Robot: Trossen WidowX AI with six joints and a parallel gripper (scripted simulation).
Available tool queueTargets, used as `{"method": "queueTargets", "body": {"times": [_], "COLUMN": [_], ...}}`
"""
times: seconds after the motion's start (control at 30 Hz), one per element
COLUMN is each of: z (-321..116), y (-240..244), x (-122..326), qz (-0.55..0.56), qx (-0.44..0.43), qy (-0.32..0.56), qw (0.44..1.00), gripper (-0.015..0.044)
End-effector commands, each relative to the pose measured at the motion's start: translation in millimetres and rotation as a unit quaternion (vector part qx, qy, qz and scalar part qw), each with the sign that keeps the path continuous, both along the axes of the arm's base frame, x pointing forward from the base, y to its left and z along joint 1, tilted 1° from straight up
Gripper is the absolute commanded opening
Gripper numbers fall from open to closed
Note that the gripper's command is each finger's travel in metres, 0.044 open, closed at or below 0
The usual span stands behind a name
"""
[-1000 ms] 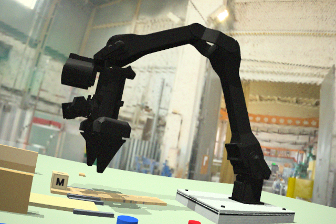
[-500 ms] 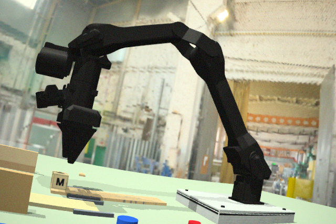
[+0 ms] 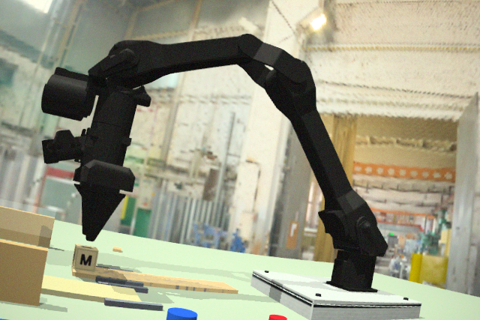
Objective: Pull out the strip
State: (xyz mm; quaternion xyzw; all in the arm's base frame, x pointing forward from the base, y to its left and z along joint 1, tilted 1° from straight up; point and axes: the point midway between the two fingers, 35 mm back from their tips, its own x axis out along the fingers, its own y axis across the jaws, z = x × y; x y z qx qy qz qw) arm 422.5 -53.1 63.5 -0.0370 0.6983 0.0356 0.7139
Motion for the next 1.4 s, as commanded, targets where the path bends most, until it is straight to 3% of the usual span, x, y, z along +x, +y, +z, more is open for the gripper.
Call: {"method": "queueTargets", "body": {"times": [0.0, 0.7, 0.83, 1.07, 1.2, 1.37], "z": [-6, -38, -35, -35, -33, -20], "y": [0, 1, 1, 1, 1, 3], "x": [0, 0, 0, 0, -3, -20], "qz": [-0.001, -0.001, 0.0, 0.0, 0.0, 0.0], "qx": [0.0, 0.0, 0.0, 0.0, 0.0, 0.0], "qy": [0.0, 0.0, 0.001, 0.001, 0.001, 0.001], "qw": [1.0, 1.0, 1.0, 1.0, 1.0, 1.0], "gripper": [0.025, 0.025, 0.0145, 0.0098, 0.0, 0.0]}}
